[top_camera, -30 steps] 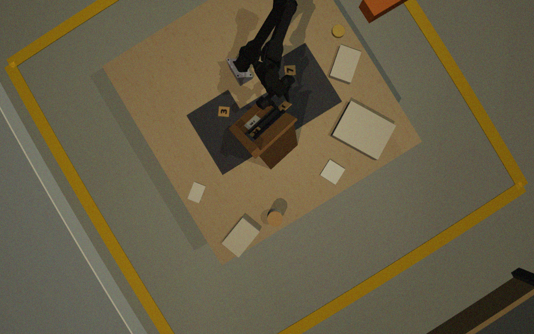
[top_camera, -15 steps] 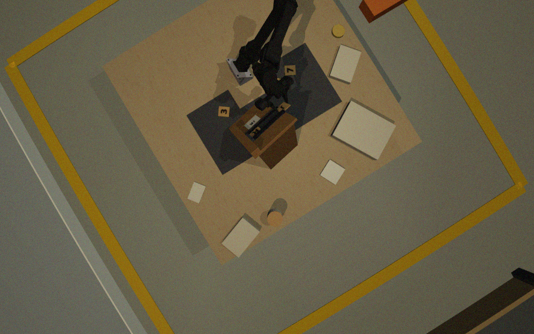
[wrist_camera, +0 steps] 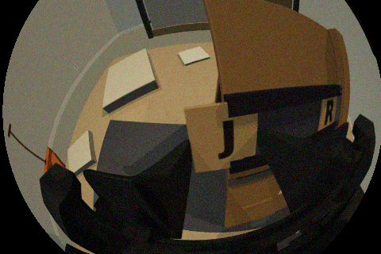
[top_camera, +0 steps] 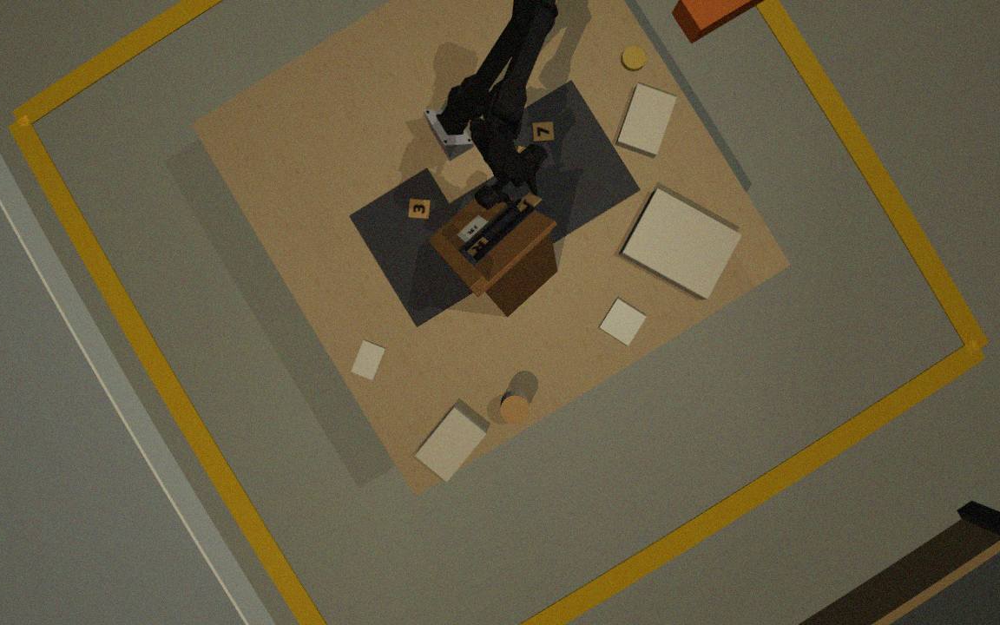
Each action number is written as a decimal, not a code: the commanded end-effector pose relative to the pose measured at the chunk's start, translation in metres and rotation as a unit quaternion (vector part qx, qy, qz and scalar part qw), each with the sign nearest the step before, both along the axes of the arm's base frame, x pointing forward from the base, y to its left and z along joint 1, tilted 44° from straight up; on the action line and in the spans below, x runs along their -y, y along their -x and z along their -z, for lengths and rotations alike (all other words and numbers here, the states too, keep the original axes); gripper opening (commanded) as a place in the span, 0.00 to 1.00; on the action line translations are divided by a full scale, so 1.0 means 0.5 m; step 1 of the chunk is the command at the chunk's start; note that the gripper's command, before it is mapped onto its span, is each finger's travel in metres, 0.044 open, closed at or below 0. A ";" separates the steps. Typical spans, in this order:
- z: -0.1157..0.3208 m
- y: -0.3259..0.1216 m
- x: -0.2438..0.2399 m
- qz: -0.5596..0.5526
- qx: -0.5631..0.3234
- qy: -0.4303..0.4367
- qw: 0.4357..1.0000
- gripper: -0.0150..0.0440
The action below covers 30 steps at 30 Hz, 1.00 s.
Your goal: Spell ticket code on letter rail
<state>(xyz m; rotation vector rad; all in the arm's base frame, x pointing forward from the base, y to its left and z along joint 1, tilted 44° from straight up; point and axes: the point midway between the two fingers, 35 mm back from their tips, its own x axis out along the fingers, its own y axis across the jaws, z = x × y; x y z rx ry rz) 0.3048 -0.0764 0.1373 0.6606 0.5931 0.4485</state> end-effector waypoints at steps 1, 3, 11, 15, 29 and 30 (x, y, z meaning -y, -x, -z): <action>0.000 -0.002 0.004 -0.002 0.004 0.002 1.000 0.25; 0.001 -0.002 0.005 -0.002 0.004 0.002 1.000 0.25; 0.007 -0.004 0.011 -0.002 0.004 0.002 1.000 0.25; 0.009 -0.005 0.014 -0.002 0.004 0.002 1.000 0.25; 0.019 -0.007 0.024 -0.002 0.005 0.002 1.000 0.25; 0.020 -0.007 0.024 -0.002 0.005 0.002 1.000 0.25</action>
